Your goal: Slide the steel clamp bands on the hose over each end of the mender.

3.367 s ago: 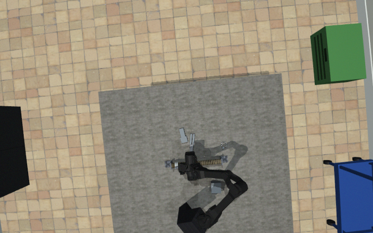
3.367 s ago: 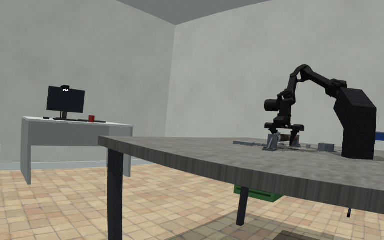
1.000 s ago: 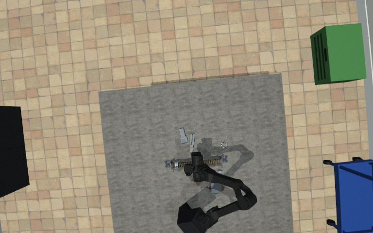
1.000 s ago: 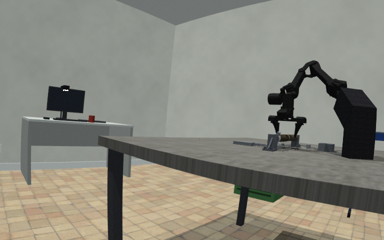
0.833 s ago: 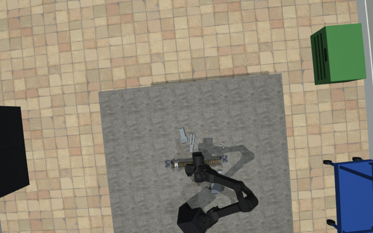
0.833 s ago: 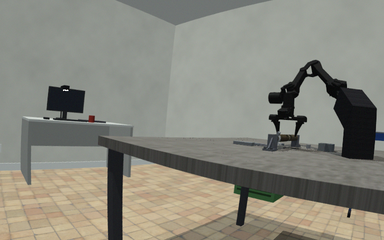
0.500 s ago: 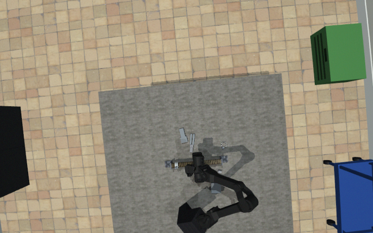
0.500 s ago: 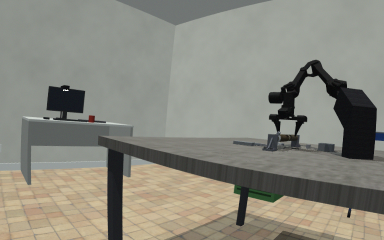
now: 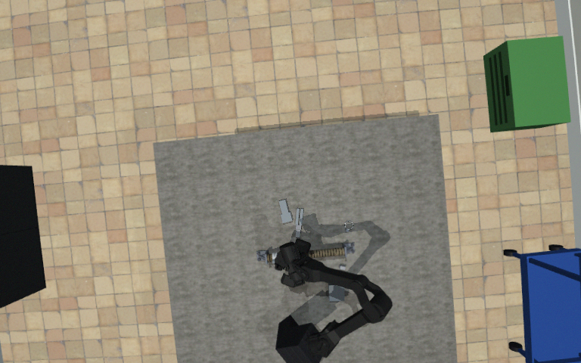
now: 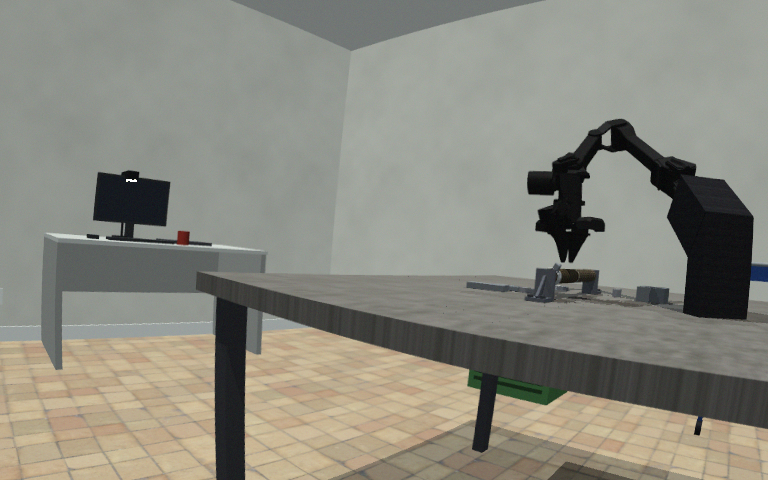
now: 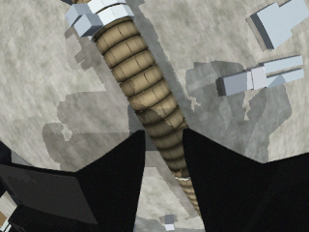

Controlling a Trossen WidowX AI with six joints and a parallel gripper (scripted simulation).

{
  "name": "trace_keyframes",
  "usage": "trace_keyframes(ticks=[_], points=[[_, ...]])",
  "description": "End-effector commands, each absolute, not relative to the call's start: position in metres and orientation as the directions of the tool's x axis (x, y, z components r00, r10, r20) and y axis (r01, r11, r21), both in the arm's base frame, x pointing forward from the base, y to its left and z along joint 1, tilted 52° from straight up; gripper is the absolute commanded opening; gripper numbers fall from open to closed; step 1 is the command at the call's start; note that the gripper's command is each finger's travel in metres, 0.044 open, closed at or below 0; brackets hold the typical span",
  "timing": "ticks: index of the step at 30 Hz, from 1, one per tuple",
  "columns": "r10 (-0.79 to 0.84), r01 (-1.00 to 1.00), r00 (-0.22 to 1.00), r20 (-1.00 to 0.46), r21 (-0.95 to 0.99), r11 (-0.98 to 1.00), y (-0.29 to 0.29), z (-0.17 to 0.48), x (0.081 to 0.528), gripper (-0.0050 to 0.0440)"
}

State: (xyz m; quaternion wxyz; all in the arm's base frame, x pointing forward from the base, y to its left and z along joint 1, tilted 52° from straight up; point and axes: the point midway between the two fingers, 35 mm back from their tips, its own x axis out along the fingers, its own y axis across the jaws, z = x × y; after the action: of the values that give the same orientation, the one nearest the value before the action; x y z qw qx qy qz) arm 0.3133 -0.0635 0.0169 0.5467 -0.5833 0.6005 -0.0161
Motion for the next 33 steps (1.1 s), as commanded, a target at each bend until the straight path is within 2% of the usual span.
trace_keyframes(ticks=[1,11,14,16,22,33], points=[[-0.722,-0.586,0.276,-0.635,-0.706,0.397,-0.054,0.013,0.316,0.0090],[-0.724,-0.149,0.278,-0.632,-0.773,0.617,-0.016,-0.004,0.320,0.0090],[-0.726,-0.009,0.280,-0.628,-0.758,0.652,-0.005,-0.008,0.321,0.0090],[-0.726,-0.009,0.280,-0.628,-0.758,0.652,-0.005,-0.008,0.321,0.0090],[-0.733,0.287,0.287,-0.617,-0.674,0.680,0.018,-0.018,0.320,0.0090],[-0.733,0.310,0.288,-0.616,-0.664,0.680,0.018,-0.020,0.320,0.0090]])
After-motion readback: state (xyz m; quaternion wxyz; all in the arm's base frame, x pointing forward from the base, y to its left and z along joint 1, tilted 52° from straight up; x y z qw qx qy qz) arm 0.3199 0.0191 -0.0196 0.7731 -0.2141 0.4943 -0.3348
